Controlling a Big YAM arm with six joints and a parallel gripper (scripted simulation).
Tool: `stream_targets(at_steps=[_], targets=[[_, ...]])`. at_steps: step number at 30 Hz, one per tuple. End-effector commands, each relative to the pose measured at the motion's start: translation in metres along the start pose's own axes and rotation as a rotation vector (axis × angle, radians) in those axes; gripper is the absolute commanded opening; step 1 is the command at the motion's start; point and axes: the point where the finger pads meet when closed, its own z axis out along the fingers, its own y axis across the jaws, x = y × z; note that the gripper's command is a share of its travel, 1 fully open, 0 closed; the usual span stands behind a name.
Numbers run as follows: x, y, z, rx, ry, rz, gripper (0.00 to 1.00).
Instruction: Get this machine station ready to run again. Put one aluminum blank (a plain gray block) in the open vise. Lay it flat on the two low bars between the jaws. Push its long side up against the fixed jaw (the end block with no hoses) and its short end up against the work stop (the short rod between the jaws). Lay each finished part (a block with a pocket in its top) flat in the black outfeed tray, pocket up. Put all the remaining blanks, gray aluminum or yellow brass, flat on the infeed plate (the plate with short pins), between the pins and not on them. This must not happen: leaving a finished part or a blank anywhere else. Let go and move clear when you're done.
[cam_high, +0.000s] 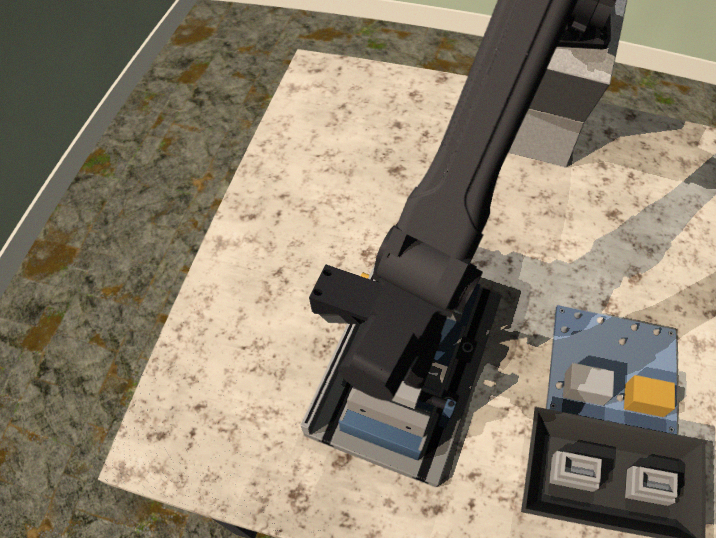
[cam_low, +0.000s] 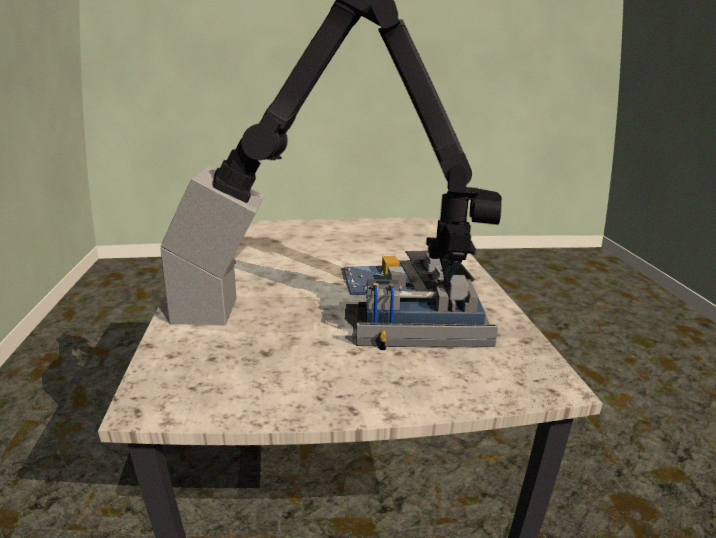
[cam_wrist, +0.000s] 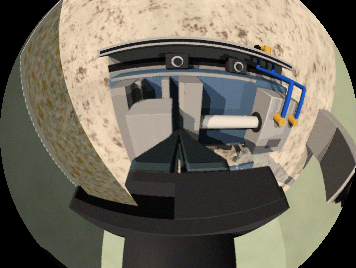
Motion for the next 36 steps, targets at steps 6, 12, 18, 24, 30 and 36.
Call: stream_targets(at_steps=[6, 12, 18, 24, 30, 36], targets=[[0.005, 0.031, 0.000, -0.055, 0.001, -0.007, 0.00], [0.004, 0.021, -0.004, -0.060, 0.000, -0.010, 0.00], [0.003, 0.012, -0.007, -0.061, -0.001, -0.011, 0.00], [0.000, 0.004, -0.009, -0.062, -0.004, -0.011, 0.00], [-0.001, 0.002, -0.010, -0.060, -0.005, -0.010, 0.00], [-0.002, 0.002, -0.012, -0.058, -0.005, -0.010, 0.00]])
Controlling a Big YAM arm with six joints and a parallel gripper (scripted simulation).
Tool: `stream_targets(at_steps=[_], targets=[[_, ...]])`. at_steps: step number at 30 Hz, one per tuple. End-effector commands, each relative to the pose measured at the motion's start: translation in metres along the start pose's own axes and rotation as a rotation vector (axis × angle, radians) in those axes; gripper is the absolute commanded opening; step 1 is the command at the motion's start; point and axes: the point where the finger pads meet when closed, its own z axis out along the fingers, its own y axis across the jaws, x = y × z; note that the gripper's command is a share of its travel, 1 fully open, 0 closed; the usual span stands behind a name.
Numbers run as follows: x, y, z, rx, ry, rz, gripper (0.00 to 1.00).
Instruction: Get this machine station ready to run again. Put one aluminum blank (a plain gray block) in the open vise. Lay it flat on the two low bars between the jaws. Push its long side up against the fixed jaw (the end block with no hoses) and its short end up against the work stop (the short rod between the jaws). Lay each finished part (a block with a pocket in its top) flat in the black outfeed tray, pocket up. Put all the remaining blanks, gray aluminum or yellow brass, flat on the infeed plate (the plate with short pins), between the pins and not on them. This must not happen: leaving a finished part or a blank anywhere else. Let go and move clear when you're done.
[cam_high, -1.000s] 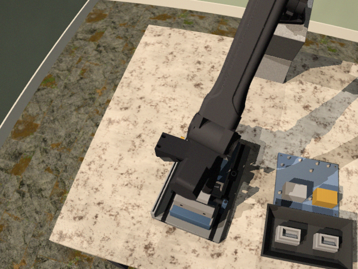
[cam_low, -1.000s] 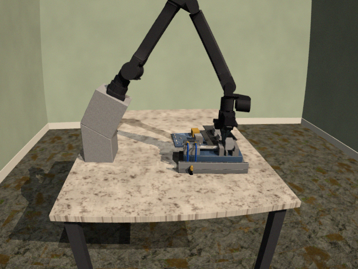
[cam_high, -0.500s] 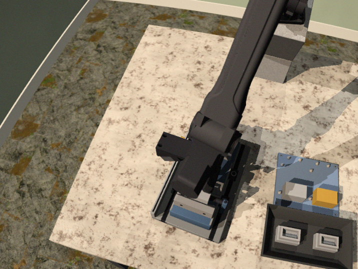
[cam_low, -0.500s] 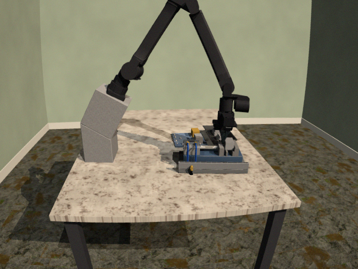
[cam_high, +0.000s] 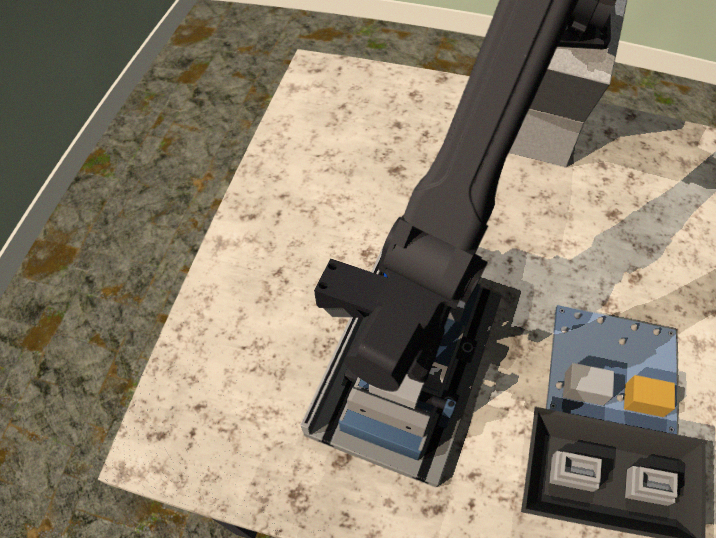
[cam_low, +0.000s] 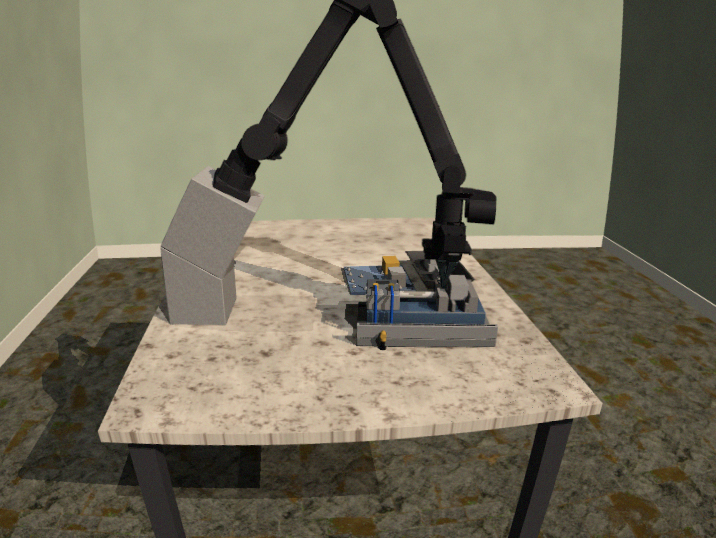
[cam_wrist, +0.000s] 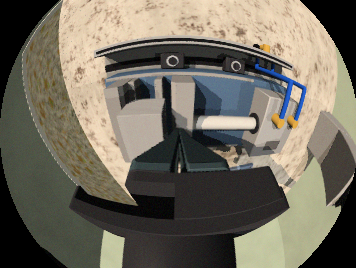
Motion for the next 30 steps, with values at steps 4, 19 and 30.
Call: stream_targets(at_steps=[4, 19, 30], targets=[[-0.003, 0.007, -0.019, -0.030, -0.003, -0.007, 0.00], [-0.005, 0.004, -0.053, -0.023, -0.004, -0.004, 0.00], [-0.004, 0.002, -0.079, -0.021, -0.003, -0.005, 0.00]])
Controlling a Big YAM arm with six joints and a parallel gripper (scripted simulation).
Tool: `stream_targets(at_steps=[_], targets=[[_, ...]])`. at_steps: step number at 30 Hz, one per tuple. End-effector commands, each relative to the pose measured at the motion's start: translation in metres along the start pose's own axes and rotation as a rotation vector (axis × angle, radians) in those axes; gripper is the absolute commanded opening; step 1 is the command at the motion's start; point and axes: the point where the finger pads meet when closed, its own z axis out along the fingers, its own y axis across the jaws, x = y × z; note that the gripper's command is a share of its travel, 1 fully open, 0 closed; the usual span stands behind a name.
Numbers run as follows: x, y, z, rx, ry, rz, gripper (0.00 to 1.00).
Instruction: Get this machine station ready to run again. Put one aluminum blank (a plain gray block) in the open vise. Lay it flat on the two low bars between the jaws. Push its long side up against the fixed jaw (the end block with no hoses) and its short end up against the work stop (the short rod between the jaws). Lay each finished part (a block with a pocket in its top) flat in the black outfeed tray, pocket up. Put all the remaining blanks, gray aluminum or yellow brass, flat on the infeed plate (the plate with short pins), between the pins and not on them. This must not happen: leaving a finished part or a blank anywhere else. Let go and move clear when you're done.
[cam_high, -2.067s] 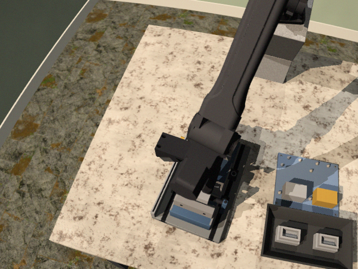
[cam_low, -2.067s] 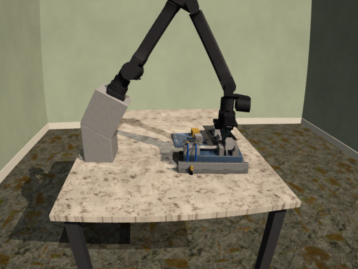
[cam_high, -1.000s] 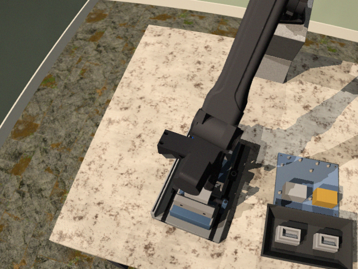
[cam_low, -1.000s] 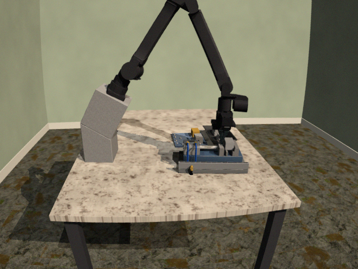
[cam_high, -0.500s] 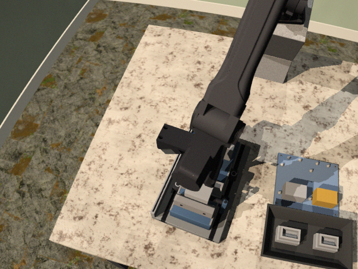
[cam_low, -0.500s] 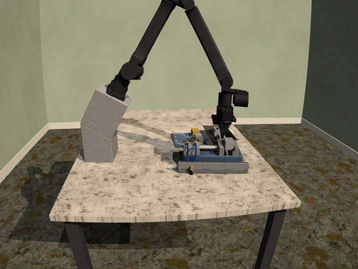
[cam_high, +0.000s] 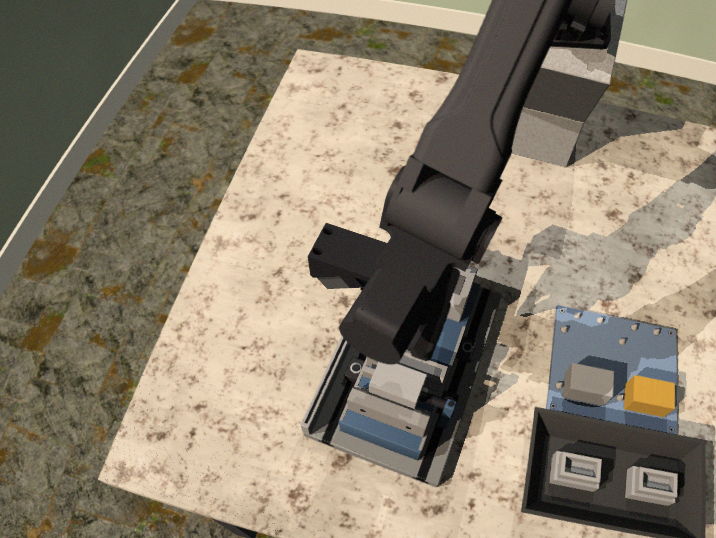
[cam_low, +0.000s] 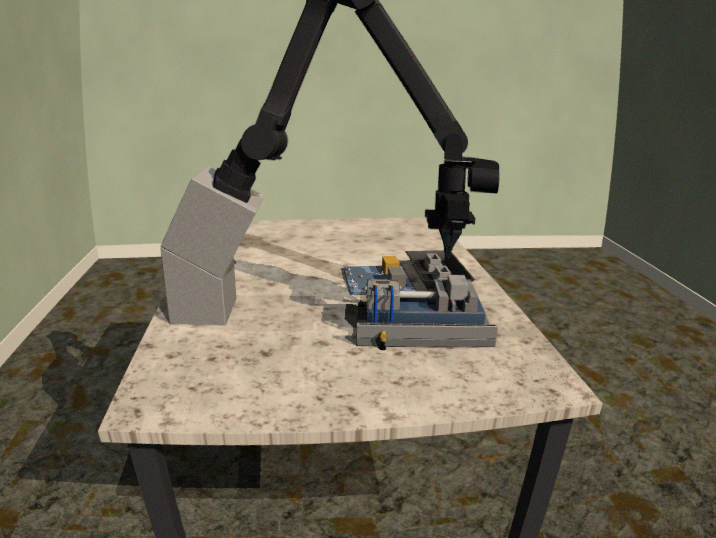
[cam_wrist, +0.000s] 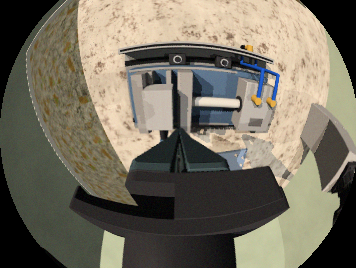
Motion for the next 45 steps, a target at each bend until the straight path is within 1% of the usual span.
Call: stream_targets(at_steps=[1, 6, 11, 24, 45], targets=[[-0.003, -0.001, -0.014, -0.006, -0.001, -0.008, 0.00], [-0.004, 0.002, -0.023, -0.011, -0.002, -0.008, 0.00], [-0.004, 0.005, -0.026, -0.016, -0.003, -0.009, 0.00], [-0.002, 0.008, -0.027, -0.024, -0.002, -0.014, 0.00], [-0.001, 0.009, -0.027, -0.026, -0.002, -0.015, 0.00]])
